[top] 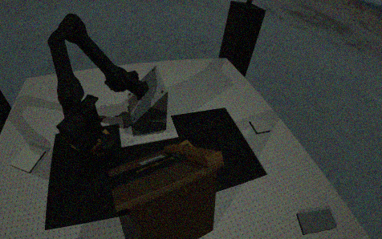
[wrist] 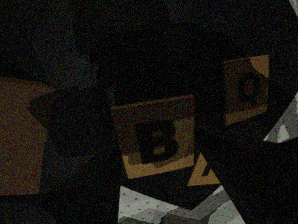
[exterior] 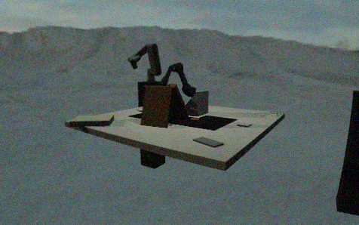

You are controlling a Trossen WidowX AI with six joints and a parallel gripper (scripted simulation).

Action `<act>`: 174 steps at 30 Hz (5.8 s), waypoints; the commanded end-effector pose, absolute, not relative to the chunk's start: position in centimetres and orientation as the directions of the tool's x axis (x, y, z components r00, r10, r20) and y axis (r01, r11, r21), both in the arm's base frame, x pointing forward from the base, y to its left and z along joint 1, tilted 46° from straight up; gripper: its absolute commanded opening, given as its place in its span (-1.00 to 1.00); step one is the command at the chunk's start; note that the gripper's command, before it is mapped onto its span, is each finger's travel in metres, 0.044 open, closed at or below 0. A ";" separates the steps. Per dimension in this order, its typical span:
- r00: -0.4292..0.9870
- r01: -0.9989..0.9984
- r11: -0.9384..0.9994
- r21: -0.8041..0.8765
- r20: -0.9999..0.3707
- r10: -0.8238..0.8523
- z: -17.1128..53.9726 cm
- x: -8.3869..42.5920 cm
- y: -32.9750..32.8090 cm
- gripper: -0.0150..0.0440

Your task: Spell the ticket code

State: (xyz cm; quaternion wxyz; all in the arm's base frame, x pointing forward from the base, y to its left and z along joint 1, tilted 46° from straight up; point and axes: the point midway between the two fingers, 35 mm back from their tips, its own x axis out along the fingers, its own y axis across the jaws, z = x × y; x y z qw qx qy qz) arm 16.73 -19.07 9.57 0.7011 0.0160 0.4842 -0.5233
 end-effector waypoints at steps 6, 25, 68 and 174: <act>-0.016 0.752 0.448 -0.483 -0.693 -0.721 10.0 16.7 -18.6 -0.49; 0.124 0.623 0.613 -0.486 -0.713 -0.690 11.6 20.8 -18.2 -0.49; 0.707 -0.128 0.688 -0.714 -0.552 -0.442 22.7 38.1 -14.5 -0.49; 0.706 -0.129 0.690 -0.713 -0.554 -0.441 19.6 37.4 -12.1 -0.49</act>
